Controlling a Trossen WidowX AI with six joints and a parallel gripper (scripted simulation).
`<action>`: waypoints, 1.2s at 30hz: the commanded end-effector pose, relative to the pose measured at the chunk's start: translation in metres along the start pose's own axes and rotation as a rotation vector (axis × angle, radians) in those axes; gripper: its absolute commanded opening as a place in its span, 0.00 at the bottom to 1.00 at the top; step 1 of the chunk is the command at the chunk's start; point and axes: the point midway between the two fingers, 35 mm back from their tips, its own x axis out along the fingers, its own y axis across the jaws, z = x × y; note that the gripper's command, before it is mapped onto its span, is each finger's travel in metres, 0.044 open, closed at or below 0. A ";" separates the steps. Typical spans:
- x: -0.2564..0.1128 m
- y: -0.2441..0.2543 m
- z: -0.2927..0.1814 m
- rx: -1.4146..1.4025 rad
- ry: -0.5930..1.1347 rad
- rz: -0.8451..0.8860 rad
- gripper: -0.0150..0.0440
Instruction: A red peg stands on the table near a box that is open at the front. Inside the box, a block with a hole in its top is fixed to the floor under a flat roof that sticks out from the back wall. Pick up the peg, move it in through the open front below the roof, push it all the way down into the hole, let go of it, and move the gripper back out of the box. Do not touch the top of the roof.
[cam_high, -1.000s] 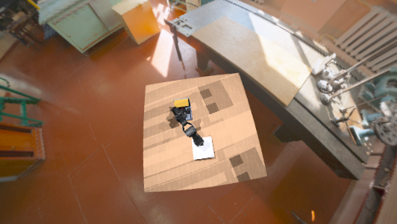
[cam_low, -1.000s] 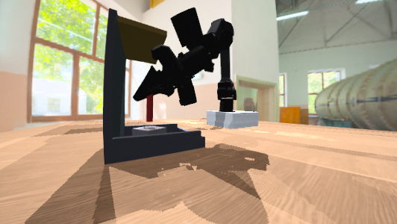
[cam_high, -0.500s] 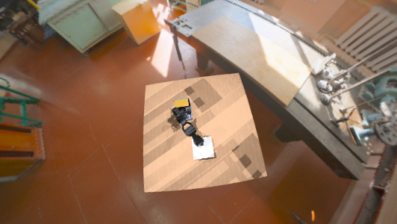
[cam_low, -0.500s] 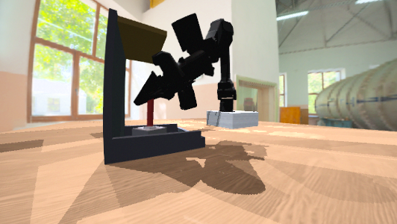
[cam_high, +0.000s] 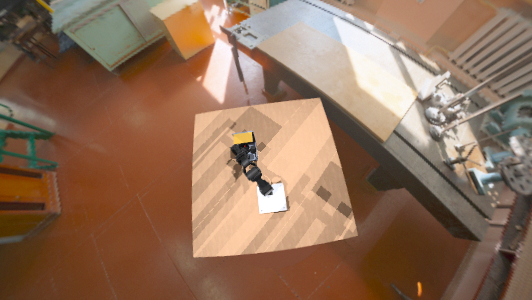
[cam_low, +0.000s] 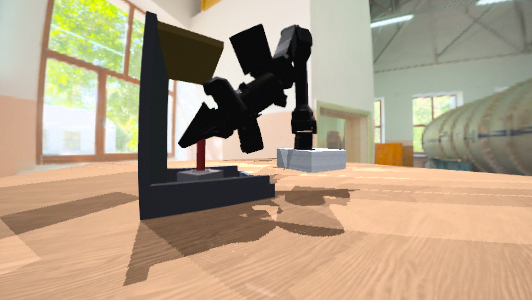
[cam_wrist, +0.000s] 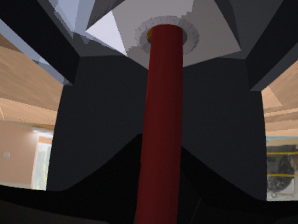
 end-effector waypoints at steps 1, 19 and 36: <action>0.005 0.001 0.008 -0.011 -0.012 0.004 0.25; 0.008 0.001 0.012 -0.011 -0.012 0.004 0.25; 0.008 0.001 0.013 -0.011 -0.012 0.004 0.25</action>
